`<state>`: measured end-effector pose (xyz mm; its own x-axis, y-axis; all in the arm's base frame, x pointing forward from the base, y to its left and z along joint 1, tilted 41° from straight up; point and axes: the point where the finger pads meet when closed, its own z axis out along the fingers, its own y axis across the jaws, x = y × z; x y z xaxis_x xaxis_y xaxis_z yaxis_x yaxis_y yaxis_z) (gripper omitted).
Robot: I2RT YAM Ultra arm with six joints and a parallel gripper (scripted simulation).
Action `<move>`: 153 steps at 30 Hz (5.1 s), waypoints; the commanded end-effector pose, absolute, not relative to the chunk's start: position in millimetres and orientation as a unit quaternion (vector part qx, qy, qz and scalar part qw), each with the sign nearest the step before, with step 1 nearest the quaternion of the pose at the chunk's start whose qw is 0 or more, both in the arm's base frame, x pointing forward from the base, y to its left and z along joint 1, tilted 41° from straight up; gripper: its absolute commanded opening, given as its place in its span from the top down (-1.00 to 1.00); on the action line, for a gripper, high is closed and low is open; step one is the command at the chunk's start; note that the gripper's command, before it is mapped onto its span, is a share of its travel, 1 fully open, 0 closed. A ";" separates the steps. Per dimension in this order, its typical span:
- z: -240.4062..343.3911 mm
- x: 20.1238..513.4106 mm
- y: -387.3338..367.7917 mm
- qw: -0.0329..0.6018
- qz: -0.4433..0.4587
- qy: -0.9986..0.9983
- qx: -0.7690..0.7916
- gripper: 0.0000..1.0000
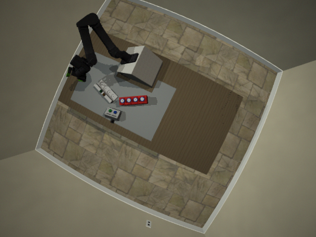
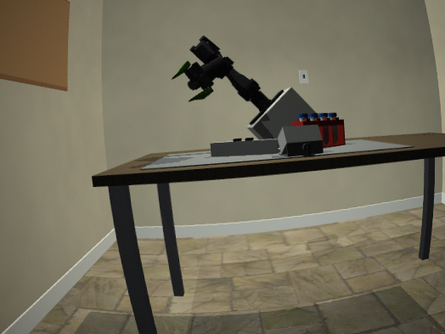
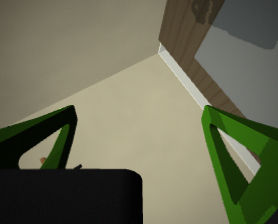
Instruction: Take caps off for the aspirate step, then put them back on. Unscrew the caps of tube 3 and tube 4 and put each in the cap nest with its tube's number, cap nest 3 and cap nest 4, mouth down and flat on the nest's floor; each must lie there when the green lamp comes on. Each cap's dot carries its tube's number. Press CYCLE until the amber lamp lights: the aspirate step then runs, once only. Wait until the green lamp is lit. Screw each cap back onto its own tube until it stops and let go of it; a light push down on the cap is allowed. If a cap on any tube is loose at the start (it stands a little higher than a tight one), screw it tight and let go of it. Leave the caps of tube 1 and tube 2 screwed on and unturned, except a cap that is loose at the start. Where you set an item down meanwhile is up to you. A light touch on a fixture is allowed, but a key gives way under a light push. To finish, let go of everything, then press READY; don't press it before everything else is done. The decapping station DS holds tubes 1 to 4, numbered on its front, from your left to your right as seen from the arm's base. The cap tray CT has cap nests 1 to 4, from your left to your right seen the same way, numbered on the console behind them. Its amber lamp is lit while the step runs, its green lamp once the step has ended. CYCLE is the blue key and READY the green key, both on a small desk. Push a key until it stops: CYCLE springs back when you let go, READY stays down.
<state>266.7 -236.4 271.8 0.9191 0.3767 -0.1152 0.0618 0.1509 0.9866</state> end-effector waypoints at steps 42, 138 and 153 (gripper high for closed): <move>274.7 267.2 -235.6 0.741 0.110 0.169 0.641 0.02; 32.7 345.6 -86.3 0.220 -0.301 0.912 0.172 0.02; 10.8 322.3 -62.1 0.086 -0.325 0.942 0.011 0.02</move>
<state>328.2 -66.5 8.9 -0.9737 0.0118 -0.2276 0.1485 0.7904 -0.5943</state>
